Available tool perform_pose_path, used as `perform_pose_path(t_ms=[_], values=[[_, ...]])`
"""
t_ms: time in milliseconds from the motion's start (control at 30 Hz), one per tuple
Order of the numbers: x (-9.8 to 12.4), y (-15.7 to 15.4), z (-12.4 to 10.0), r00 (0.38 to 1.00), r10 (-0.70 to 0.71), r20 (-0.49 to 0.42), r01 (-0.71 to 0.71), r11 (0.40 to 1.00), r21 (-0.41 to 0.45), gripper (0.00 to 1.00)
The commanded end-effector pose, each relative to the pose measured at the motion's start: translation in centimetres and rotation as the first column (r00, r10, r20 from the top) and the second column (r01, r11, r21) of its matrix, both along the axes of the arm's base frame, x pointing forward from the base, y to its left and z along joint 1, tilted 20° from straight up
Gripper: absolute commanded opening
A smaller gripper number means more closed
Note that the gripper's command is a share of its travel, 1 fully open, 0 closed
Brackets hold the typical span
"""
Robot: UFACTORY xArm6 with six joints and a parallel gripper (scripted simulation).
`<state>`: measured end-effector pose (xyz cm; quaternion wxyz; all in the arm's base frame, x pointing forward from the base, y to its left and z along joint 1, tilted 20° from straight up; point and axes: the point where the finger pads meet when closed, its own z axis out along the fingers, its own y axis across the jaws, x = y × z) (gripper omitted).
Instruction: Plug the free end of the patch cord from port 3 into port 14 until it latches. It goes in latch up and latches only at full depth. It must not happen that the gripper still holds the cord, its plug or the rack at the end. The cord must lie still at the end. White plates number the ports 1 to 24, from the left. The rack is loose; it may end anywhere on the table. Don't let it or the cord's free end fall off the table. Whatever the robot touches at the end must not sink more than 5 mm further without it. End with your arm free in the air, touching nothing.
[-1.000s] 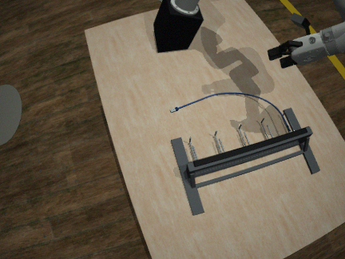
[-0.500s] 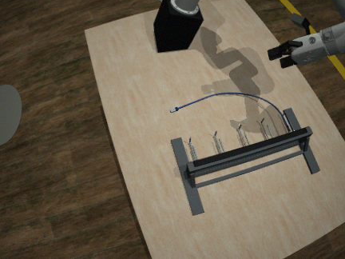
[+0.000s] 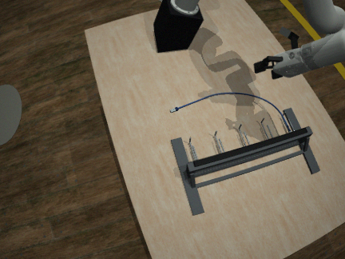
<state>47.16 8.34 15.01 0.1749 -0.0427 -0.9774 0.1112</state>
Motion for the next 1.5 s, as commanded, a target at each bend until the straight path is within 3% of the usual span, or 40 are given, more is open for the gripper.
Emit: perform_pose_path(t_ms=[0, 33, 267, 500, 567, 600, 1067, 1133, 1167, 1467], values=[[0.2, 0.1, -2.8, 0.998, -0.056, 0.003, 0.055, 0.994, 0.089, 1.0], [0.1, 0.0, -4.7, 0.994, -0.108, -0.002, 0.107, 0.984, 0.14, 1.0], [0.0, -0.5, -8.6, 0.97, -0.242, -0.014, 0.238, 0.941, 0.242, 1.0], [-0.1, -1.6, -12.2, 0.92, -0.392, -0.025, 0.379, 0.869, 0.319, 1.0], [-0.1, -1.6, -12.2, 0.92, -0.392, -0.025, 0.379, 0.869, 0.319, 1.0], [-0.2, -2.3, -13.6, 0.889, -0.457, -0.03, 0.438, 0.831, 0.344, 1.0], [-1.4, -6.9, -19.7, 0.682, -0.73, -0.04, 0.682, 0.614, 0.397, 1.0], [-1.4, -6.9, -19.7, 0.682, -0.73, -0.04, 0.682, 0.614, 0.397, 1.0], [-2.0, -8.2, -21.0, 0.623, -0.782, -0.039, 0.727, 0.56, 0.397, 1.0], [-4.4, -12.2, -24.3, 0.439, -0.898, -0.021, 0.836, 0.399, 0.376, 1.0]])
